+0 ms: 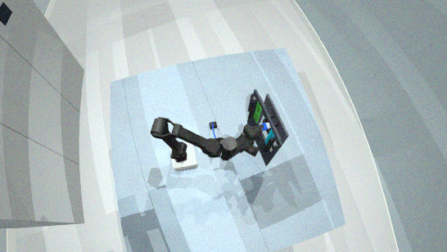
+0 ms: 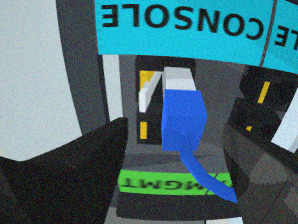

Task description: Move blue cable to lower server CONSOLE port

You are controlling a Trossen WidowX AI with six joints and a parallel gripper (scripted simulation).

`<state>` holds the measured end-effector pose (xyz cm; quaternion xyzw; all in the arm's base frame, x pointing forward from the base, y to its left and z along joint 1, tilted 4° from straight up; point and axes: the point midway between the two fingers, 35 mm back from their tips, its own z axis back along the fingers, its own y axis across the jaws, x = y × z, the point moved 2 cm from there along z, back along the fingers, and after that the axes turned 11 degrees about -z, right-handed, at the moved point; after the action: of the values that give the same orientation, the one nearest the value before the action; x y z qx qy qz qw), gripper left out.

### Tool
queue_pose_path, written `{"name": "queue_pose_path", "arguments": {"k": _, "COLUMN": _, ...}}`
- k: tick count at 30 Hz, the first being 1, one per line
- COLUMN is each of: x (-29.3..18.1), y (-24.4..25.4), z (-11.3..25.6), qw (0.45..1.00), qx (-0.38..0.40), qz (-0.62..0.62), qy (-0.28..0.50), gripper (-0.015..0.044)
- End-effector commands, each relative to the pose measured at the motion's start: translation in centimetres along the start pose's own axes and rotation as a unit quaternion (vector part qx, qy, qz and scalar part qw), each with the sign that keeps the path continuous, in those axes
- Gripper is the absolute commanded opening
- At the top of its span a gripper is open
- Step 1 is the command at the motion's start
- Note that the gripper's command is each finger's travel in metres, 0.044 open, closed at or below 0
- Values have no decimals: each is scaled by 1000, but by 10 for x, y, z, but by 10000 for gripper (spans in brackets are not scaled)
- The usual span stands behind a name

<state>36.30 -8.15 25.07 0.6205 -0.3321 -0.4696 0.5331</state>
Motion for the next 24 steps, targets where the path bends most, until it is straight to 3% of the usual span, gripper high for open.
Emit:
{"name": "queue_pose_path", "arguments": {"k": 1, "x": 2, "y": 2, "z": -7, "qw": 1000, "qx": 2, "qz": 0, "qy": -1, "gripper": 239}}
{"name": "queue_pose_path", "arguments": {"k": 24, "x": 6, "y": 0, "z": -32, "qw": 1000, "qx": 1, "qz": 0, "qy": 1, "gripper": 219}}
